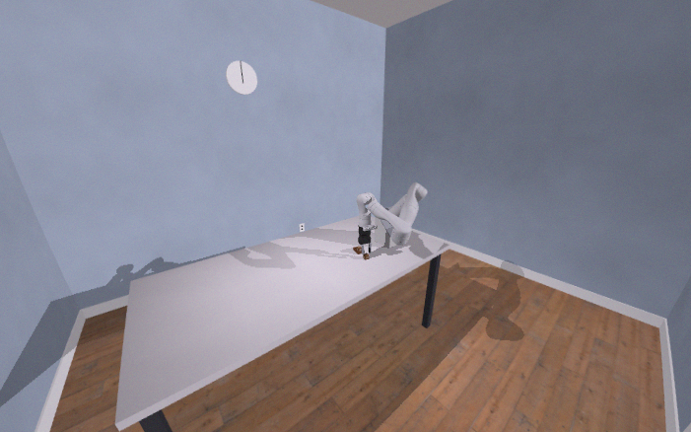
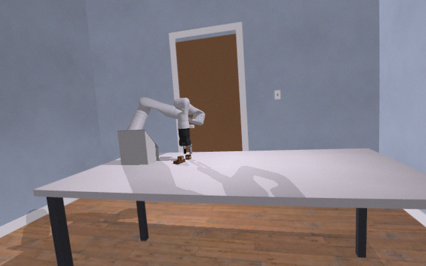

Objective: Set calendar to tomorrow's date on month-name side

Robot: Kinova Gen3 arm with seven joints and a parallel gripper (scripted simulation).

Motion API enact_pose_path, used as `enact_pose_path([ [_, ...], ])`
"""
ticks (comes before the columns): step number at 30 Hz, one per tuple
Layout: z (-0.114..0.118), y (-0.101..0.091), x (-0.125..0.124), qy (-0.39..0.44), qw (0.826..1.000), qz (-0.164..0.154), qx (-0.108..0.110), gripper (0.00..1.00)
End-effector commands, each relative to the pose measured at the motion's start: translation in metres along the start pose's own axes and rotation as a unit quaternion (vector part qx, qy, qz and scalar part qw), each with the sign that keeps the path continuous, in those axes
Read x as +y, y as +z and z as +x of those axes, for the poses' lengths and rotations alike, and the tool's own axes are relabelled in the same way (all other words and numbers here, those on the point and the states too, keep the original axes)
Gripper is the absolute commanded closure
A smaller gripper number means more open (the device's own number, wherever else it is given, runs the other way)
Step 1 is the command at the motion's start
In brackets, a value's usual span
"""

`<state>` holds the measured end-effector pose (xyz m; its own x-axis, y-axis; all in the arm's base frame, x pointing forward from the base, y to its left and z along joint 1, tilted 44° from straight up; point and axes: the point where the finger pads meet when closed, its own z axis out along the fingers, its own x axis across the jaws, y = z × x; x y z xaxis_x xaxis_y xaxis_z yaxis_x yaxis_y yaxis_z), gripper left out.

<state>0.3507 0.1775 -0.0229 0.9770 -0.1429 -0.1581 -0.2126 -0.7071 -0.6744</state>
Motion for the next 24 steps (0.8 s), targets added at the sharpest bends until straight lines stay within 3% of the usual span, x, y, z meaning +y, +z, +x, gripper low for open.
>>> enact_pose_path([
  [1,0.0,-0.001,0.0,0.0,1.0,0.0,0.001,0.13],
  [12,0.0,0.001,0.0,0.0,1.0,0.0,0.001,0.13],
  [24,0.0,0.015,0.0,0.0,1.0,0.0,0.001,0.13],
])
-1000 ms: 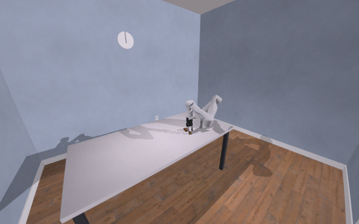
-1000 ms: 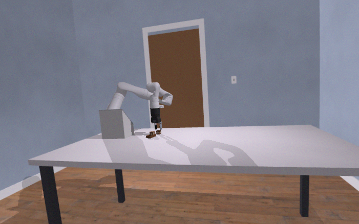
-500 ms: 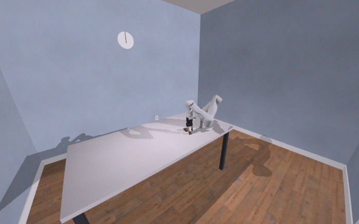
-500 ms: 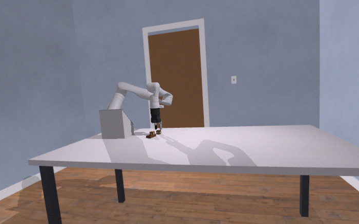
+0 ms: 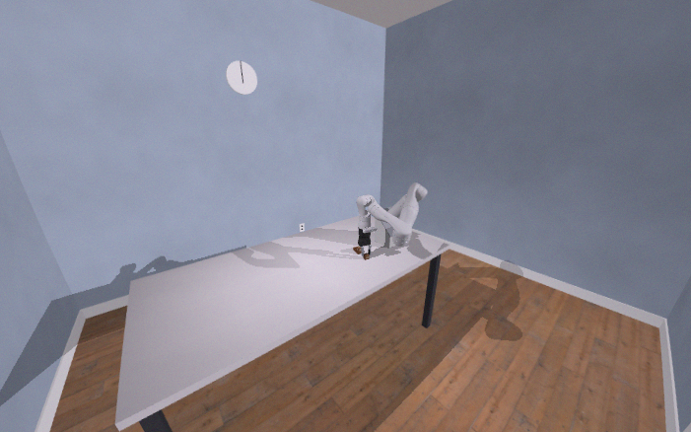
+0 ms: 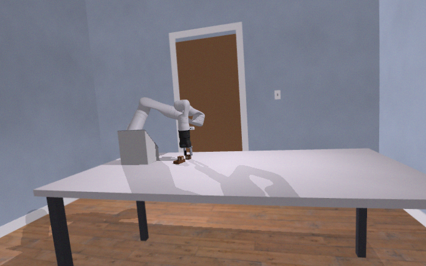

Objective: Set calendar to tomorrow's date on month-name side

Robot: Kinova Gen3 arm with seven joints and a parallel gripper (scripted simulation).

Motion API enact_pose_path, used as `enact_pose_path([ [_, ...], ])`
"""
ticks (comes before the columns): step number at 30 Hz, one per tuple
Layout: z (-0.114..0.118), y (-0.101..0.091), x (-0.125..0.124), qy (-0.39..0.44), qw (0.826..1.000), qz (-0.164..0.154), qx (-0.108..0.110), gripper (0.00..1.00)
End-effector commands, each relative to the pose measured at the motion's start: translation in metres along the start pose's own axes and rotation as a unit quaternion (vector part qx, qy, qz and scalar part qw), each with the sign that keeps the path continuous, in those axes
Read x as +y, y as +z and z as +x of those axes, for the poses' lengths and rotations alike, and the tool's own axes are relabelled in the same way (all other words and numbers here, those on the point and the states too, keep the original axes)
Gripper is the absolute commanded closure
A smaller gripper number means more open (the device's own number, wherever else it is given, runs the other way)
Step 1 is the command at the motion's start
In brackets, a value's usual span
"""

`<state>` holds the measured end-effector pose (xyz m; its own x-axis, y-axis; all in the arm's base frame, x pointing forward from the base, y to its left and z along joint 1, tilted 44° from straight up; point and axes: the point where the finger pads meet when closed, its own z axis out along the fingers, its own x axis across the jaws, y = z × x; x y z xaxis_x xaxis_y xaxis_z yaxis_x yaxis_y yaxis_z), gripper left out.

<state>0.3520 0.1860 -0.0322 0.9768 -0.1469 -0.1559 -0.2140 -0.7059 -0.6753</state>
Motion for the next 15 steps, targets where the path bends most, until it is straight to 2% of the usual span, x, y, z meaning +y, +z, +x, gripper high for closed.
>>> enact_pose_path([
  [1,-0.001,0.004,0.0,-0.001,1.0,-0.001,-0.001,0.13],
  [15,-0.001,0.015,0.0,-0.001,1.0,-0.001,-0.001,0.13],
])
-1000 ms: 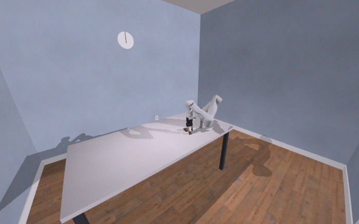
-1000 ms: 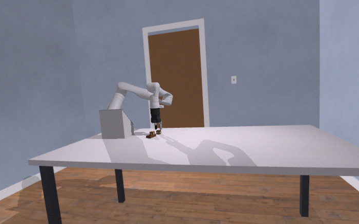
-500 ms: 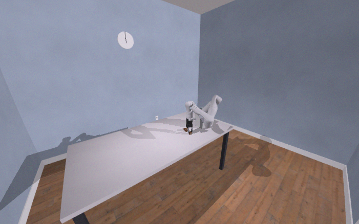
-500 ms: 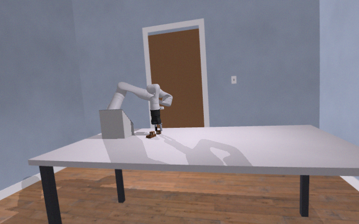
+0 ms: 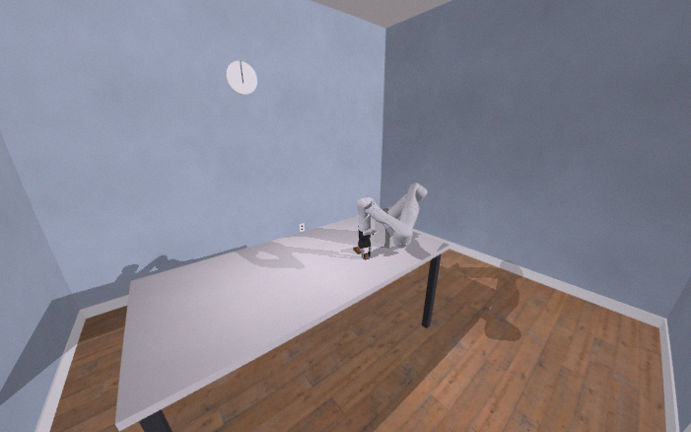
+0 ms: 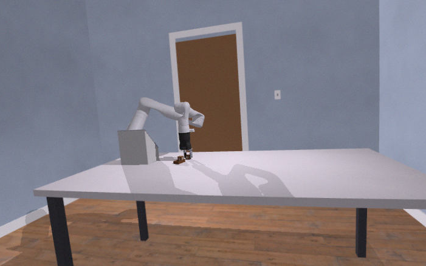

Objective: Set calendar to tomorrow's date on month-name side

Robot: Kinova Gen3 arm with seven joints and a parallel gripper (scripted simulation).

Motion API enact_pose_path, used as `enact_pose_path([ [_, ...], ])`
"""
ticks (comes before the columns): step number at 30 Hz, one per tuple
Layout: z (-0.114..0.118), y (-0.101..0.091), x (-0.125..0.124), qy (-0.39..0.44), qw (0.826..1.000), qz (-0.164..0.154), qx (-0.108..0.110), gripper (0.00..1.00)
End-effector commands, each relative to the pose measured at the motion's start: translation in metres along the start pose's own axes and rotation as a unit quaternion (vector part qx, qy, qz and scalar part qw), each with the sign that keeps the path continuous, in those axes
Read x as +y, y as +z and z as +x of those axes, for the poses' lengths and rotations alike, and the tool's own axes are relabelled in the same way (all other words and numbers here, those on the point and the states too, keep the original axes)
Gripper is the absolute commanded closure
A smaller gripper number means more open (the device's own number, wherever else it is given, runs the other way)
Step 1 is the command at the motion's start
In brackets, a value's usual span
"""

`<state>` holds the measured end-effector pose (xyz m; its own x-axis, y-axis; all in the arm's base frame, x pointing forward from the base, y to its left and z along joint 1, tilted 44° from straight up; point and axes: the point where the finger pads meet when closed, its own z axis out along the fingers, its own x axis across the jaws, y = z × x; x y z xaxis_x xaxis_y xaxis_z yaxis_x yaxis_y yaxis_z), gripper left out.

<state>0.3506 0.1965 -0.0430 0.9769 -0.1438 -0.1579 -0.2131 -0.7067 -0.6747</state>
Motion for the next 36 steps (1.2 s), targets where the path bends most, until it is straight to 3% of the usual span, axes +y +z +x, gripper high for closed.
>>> enact_pose_path([
  [1,0.0002,-0.0002,-0.0001,0.0,1.0,0.0,0.0,0.13],
  [35,0.0002,-0.0002,-0.0001,0.0,1.0,0.0,0.0,0.13],
  [36,0.0002,-0.0002,-0.0001,0.0,1.0,0.0,0.0,0.43],
])
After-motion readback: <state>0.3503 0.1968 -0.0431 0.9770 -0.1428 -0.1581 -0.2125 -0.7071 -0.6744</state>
